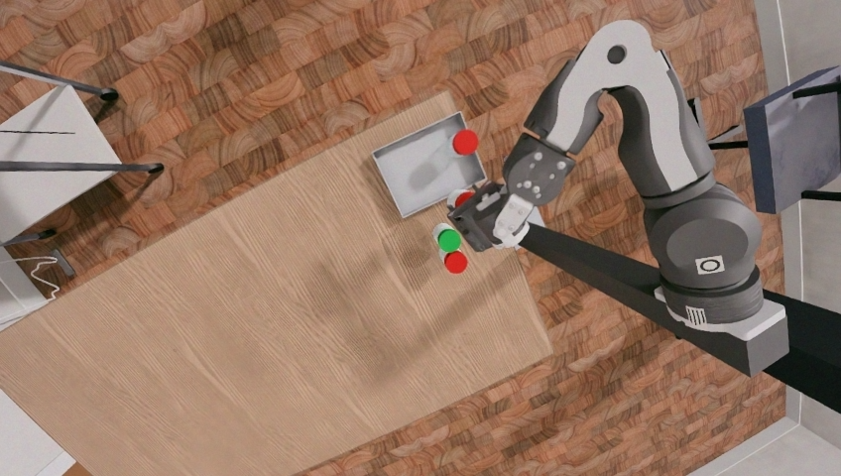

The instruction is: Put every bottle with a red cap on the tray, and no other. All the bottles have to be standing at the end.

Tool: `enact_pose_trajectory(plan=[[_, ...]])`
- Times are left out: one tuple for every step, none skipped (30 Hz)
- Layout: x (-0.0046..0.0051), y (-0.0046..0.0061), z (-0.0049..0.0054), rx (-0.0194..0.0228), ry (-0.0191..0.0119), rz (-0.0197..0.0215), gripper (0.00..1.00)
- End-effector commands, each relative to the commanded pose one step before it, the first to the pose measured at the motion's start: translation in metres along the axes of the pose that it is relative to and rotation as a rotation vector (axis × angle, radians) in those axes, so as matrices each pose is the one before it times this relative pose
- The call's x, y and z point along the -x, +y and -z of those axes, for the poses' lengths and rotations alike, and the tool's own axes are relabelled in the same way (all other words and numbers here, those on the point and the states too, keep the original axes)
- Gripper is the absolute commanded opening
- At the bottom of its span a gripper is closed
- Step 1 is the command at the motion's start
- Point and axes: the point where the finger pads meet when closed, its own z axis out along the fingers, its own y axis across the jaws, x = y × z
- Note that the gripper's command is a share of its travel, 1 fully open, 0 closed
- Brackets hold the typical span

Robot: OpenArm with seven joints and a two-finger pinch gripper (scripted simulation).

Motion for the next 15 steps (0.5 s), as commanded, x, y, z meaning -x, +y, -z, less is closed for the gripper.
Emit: enact_pose_trajectory(plan=[[0.000211,0.00328,0.00199,0.01533,0.00012,-0.04457,0.0],[-0.000004,0.0,0.0,0.00003,0.00022,-0.01872,0.0],[-0.000009,-0.00001,-0.00001,0.00007,0.00043,-0.03744,0.0],[0.0,0.0,0.0,0.0,0.0,0.0,0.0],[0.0,0.0,0.0,0.0,0.0,0.0,0.0],[-0.000015,0.00001,0.0,0.00013,0.00045,-0.03524,0.0],[-0.000004,0.0,0.0,0.00003,0.00018,-0.01597,0.0],[-0.000003,0.0,0.0,0.00003,0.00017,-0.01487,0.0],[-0.000003,0.0,0.0,0.00003,0.00016,-0.01376,0.0],[-0.000003,0.0,0.0,0.00002,0.00015,-0.01266,0.0],[-0.000002,0.0,0.0,0.00002,0.00013,-0.01156,0.0],[-0.000002,0.0,0.0,0.00002,0.00012,-0.01046,0.0],[-0.000002,0.0,0.0,0.00002,0.00011,-0.00936,0.0],[-0.000002,0.0,0.0,0.00002,0.0001,-0.00826,0.0],[-0.000001,0.0,0.0,0.00001,0.00008,-0.00716,0.0]])
